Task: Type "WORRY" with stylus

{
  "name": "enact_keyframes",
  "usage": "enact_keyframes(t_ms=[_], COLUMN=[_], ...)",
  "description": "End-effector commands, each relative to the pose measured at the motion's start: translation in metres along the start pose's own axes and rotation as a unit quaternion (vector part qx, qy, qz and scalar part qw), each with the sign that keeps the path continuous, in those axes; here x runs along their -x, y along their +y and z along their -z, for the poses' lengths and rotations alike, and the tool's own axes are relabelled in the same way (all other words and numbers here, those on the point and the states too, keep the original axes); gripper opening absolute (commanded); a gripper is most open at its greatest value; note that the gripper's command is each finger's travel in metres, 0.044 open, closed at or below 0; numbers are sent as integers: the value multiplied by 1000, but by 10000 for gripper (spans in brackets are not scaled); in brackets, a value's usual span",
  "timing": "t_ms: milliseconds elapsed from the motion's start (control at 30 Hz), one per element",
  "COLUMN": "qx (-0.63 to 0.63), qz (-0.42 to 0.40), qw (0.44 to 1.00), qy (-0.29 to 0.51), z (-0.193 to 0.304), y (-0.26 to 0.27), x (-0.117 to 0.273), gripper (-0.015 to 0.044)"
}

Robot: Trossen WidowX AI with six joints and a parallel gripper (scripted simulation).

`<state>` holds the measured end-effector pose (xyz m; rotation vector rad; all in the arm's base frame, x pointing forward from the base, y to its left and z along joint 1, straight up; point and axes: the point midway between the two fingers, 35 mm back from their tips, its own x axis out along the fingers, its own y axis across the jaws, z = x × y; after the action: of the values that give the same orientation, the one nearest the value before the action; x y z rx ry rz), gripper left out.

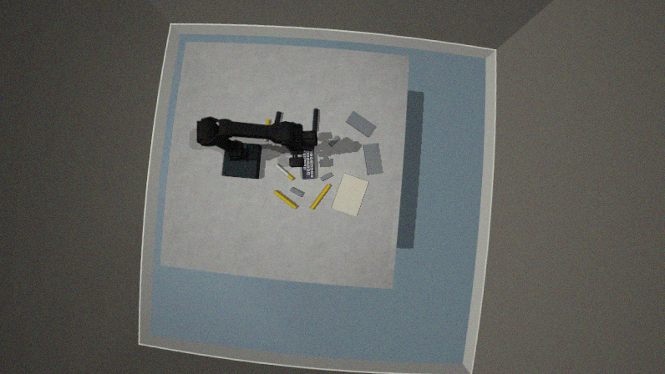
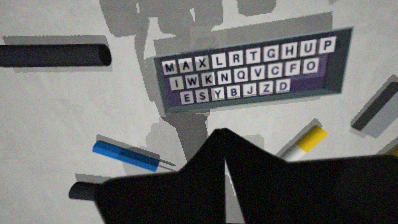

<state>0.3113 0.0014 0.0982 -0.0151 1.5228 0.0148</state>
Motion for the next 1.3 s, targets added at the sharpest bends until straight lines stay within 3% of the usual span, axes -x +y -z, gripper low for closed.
enact_keyframes(t_ms=[0, 67, 200, 333, 633, 733, 833, 1033, 1267], qx=[0, 0, 0, 0, 0, -6, -94, -314, -543], qz=[0, 0, 0, 0, 0, 0, 12, 62, 141], qw=[1000, 1000, 1000, 1000, 1000, 1000, 995, 946, 827], qy=[3, 2, 2, 2, 2, 4, 23, 53, 41], z=[0, 0, 0, 0, 0, 0, 3, 14, 33], y=[0, 0, 0, 0, 0, 1, 14, 47, 82], x=[-4, -3, -3, -3, -3, -3, -7, -17, -27], gripper=[0, 0, 105, 0, 0, 79, 150, 150, 150])
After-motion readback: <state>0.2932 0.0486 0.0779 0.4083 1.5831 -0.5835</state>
